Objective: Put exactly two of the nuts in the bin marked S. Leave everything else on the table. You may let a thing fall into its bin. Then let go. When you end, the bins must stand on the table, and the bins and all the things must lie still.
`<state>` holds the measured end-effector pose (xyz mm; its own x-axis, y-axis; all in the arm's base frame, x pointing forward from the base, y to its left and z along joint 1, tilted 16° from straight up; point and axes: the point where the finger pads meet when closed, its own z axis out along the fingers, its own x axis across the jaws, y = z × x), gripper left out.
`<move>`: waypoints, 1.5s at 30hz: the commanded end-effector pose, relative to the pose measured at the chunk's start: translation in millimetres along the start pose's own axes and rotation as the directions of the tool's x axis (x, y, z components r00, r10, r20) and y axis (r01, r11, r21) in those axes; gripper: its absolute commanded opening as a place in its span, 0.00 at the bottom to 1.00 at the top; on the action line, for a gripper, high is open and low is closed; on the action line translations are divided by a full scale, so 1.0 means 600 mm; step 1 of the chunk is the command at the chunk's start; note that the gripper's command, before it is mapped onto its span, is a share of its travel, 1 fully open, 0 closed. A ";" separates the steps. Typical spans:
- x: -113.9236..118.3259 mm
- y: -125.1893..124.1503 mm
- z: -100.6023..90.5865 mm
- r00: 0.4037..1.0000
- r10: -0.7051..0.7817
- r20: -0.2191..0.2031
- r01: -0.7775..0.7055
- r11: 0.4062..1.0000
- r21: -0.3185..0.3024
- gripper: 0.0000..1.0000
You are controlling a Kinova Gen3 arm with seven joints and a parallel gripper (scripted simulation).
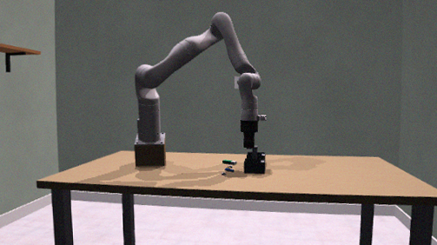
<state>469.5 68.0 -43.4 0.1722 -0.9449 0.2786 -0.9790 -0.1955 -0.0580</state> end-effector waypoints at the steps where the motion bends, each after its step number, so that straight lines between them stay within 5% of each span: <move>1: -0.004 -0.003 -0.010 1.000 -0.003 0.003 0.003 1.000 0.006 0.31; 13: -0.004 -0.003 -0.032 1.000 -0.003 0.003 0.003 1.000 0.006 0.31; 21: -0.004 -0.003 -0.084 1.000 -0.003 0.003 0.003 1.000 0.006 0.31; 28: -0.004 -0.003 -0.084 1.000 -0.003 0.003 0.003 1.000 0.006 0.31; 45: -0.129 -0.009 -0.085 1.000 -0.003 0.003 0.003 1.000 0.006 0.31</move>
<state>456.8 144.8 -13.1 0.1603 -0.9491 0.2710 -0.9809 -0.1839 -0.0639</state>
